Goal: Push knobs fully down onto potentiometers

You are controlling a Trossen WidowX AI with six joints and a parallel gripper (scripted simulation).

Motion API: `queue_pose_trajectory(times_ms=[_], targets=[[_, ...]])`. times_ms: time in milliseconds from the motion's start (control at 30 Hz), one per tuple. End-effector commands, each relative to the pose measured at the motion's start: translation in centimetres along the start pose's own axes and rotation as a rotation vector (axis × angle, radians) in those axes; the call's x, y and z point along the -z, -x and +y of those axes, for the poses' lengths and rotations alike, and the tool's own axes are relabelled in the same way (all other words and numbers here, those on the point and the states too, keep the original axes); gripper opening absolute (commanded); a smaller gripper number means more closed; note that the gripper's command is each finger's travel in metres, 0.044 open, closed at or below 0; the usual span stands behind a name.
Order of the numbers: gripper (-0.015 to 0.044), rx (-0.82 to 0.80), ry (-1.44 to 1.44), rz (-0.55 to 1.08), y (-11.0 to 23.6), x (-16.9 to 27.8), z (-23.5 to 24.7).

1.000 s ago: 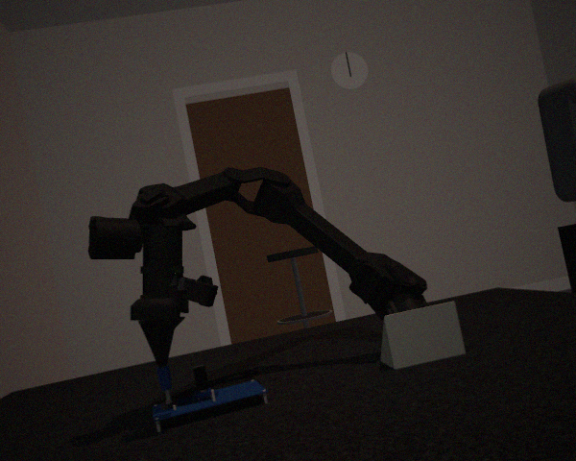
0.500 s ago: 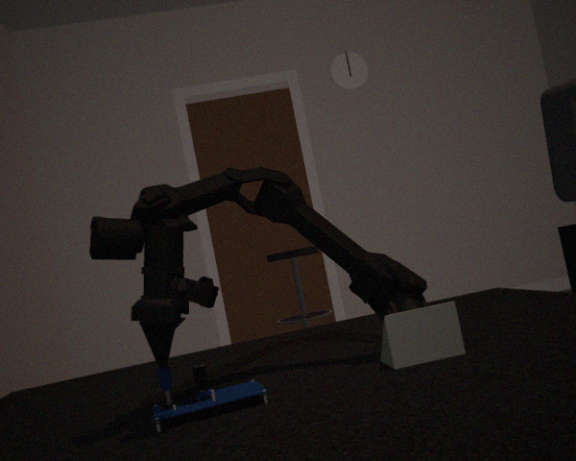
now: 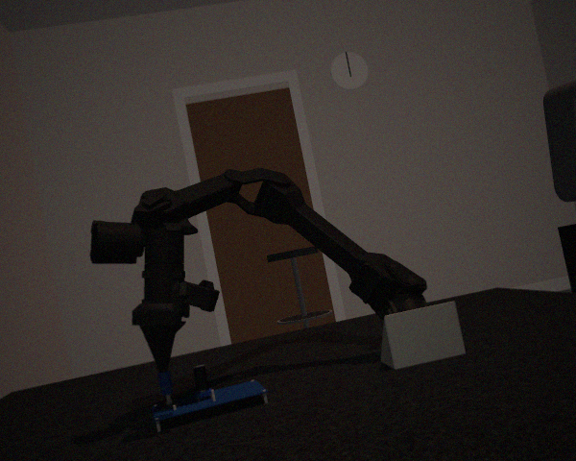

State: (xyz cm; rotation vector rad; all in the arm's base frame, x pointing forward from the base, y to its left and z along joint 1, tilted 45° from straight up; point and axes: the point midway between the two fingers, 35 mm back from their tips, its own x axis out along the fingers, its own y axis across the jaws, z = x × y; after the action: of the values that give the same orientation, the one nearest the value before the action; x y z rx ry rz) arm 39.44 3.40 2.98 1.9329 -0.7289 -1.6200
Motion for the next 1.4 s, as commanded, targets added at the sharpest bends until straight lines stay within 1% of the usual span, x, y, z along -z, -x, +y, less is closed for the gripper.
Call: queue_pose_trajectory(times_ms=[0,1367], targets=[[0.0,-0.012,-0.017,-0.037,-2.33,-0.15,0.45],[0.0,-0.012,-0.017,-0.037,-2.84,-0.24,0.46]])
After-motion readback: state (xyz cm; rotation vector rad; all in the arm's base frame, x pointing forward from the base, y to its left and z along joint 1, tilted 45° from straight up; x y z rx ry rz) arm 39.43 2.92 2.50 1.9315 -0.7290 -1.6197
